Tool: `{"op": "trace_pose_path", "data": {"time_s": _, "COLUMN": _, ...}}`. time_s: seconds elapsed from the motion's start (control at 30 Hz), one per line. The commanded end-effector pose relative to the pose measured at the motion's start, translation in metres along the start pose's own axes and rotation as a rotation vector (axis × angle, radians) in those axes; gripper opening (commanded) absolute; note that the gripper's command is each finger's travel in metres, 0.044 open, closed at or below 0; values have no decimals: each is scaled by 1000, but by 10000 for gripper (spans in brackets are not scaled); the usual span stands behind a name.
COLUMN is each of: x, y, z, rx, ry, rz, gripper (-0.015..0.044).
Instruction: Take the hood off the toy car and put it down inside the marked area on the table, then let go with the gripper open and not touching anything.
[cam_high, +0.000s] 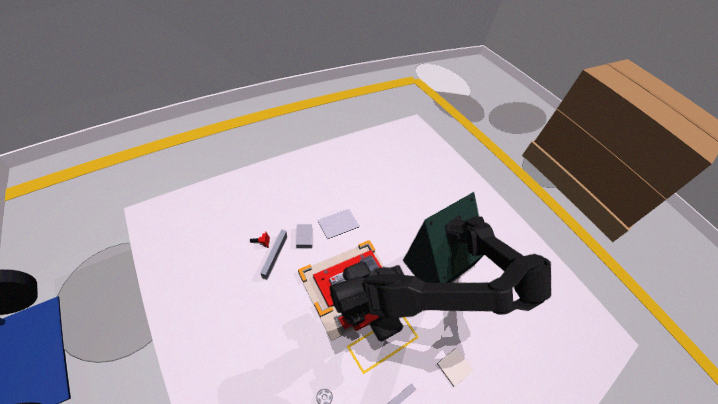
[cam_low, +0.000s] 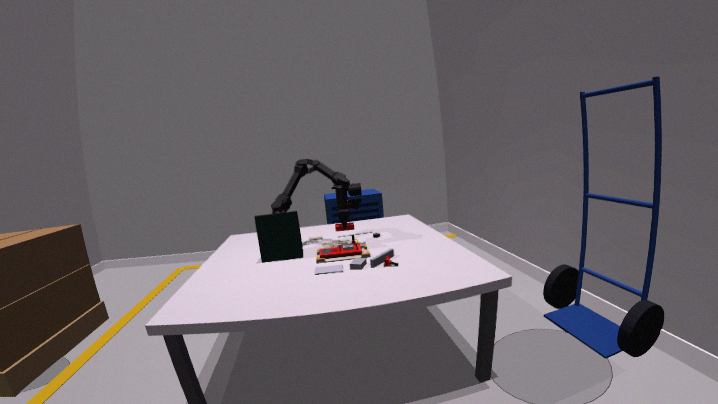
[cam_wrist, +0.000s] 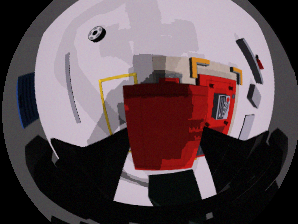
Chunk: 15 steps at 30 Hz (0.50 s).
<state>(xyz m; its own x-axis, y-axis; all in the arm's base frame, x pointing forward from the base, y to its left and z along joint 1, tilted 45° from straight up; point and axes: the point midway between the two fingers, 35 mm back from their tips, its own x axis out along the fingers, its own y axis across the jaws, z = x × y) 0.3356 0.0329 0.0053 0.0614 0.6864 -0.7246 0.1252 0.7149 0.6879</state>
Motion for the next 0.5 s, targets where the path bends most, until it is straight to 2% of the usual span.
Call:
{"op": "trace_pose_path", "data": {"time_s": 0.0, "x": -3, "y": 22, "z": -6, "rx": -1, "ry": -6, "rz": 6, "gripper": 0}}
{"op": "trace_pose_path", "data": {"time_s": 0.47, "x": -5, "y": 80, "z": -31, "rx": -7, "ry": -3, "rz": 25, "gripper": 0}}
